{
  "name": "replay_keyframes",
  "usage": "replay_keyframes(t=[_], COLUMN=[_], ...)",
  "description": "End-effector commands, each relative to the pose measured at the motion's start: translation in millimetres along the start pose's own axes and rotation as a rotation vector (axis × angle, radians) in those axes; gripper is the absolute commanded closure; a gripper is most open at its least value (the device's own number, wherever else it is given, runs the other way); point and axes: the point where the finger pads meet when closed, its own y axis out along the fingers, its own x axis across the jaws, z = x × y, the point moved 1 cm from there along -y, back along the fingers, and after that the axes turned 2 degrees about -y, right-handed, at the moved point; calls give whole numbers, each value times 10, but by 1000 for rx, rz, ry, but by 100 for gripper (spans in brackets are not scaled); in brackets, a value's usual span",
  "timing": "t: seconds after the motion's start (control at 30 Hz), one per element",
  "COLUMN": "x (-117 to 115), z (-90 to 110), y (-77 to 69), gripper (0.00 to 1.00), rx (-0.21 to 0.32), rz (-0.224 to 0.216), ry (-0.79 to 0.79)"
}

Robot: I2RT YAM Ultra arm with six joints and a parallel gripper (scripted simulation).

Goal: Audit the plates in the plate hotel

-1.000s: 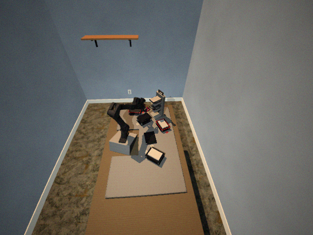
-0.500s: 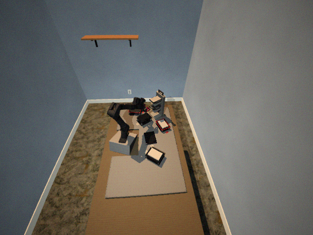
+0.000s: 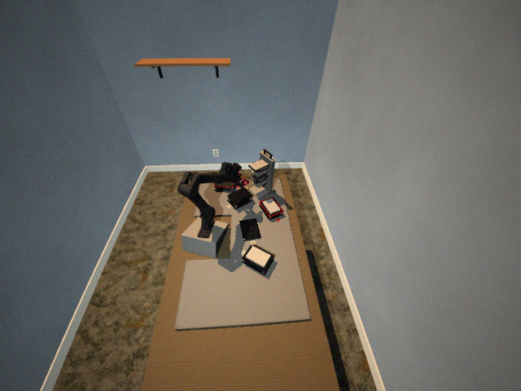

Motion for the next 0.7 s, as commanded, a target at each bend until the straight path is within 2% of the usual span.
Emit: replay_keyframes(t=[0.0, 0.23, 0.27, 0.33, 0.43, 0.5, 0.57, 0.67], x=[-11, -11, 34, -10, -9, -9, -1, 9], z=[29, 72, -115, 98, 124, 152, 216, 261], y=[-92, -162, -210, -204, -246, -229, -141, -120], gripper=[0, 0, 0, 0, 0, 0, 0, 0], rx=[-2, -2, -41, -2, -2, -2, 6, 7], rz=[5, 5, -6, 5, 5, 5, 11, 8], ry=[5, 5, 19, 5, 5, 5, 2, 1])
